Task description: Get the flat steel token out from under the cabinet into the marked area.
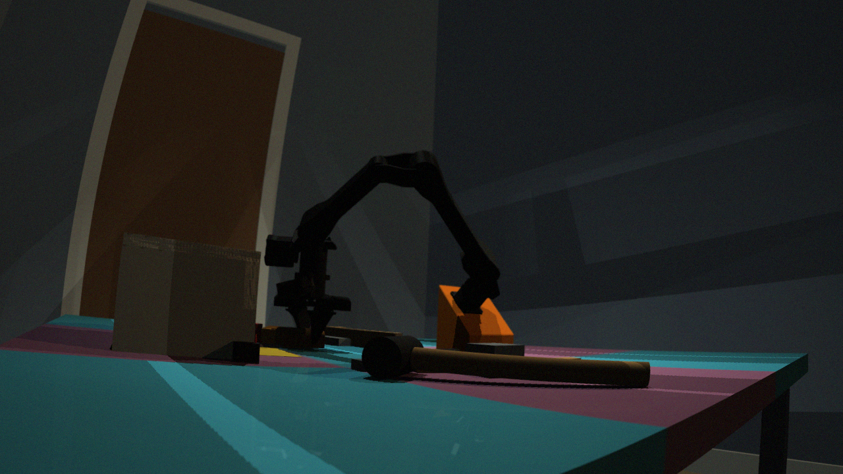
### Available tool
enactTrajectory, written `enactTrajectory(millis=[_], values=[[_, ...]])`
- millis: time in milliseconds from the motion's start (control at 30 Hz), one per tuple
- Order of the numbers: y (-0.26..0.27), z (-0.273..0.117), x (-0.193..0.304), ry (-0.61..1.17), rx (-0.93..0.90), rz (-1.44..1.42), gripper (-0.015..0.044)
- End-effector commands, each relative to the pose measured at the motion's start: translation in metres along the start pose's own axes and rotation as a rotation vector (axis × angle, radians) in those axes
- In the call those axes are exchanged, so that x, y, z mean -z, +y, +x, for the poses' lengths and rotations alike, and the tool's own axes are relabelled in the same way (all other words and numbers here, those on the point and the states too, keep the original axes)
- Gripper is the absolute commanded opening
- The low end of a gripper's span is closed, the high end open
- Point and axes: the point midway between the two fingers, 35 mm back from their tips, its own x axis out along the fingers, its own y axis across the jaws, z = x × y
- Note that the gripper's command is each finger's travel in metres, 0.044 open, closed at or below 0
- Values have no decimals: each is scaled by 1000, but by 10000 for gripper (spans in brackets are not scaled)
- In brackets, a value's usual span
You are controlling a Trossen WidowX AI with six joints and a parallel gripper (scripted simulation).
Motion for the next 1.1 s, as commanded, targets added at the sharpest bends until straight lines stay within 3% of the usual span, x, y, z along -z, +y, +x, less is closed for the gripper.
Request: enactTrajectory(millis=[0,1067], values=[[0,0,-7,-5,0,-1,0],[-1,-1,-45,-6,-1,-3,0]])
